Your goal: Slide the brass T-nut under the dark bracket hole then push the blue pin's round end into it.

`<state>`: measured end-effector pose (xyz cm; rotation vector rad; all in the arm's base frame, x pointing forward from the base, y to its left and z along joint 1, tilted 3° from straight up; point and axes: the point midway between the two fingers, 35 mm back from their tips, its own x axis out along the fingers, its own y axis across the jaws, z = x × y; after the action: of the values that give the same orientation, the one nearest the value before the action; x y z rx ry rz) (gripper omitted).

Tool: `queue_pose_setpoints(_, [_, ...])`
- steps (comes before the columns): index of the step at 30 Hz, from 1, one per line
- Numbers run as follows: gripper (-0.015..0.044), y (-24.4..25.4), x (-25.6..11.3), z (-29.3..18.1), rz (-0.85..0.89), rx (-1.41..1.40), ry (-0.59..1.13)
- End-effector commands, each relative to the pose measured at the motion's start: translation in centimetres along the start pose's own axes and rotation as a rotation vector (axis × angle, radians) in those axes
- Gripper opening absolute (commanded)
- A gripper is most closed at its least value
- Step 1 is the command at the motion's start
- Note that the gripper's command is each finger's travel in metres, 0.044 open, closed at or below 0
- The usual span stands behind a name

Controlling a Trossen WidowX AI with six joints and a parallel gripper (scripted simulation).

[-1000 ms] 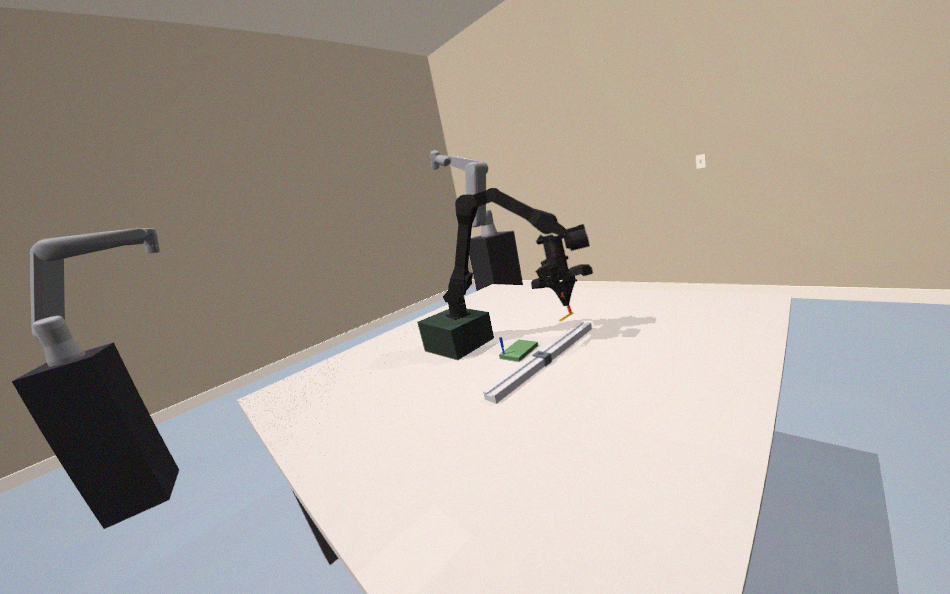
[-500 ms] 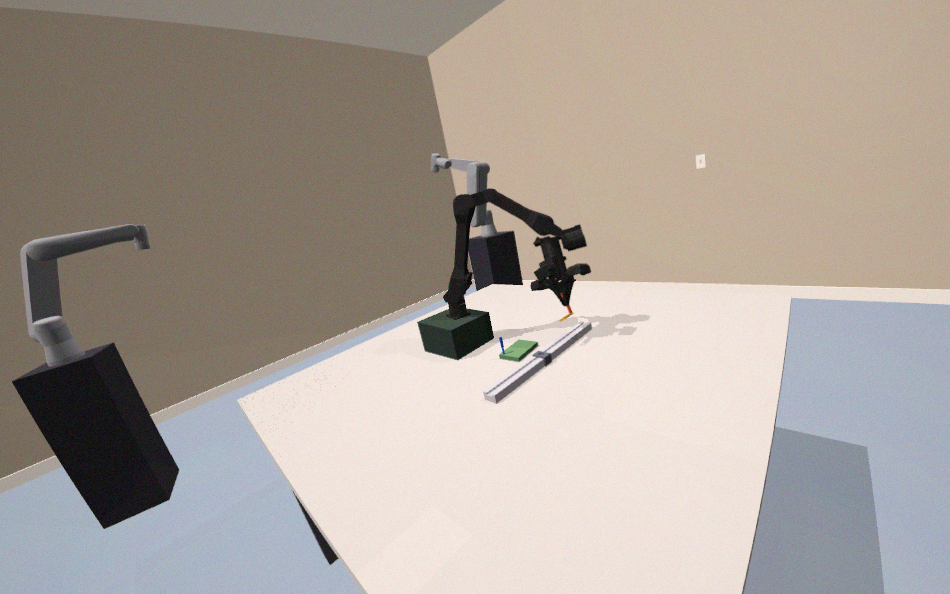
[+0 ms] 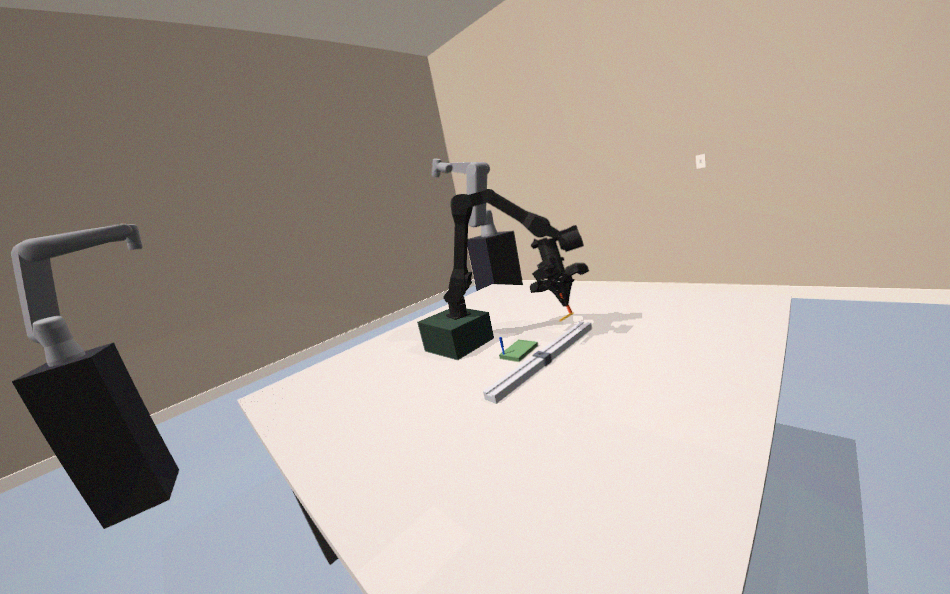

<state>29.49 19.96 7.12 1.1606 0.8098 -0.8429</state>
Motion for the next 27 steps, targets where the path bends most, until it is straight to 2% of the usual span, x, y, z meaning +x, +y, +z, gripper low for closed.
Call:
queue_pose_setpoints(1, [-0.015, -0.1, -0.09, 0.05, 0.021, 0.009, -0.002])
queue_pose_setpoints(27, [-0.015, -0.74, -0.18, 0.08, 0.108, 0.037, -0.001])
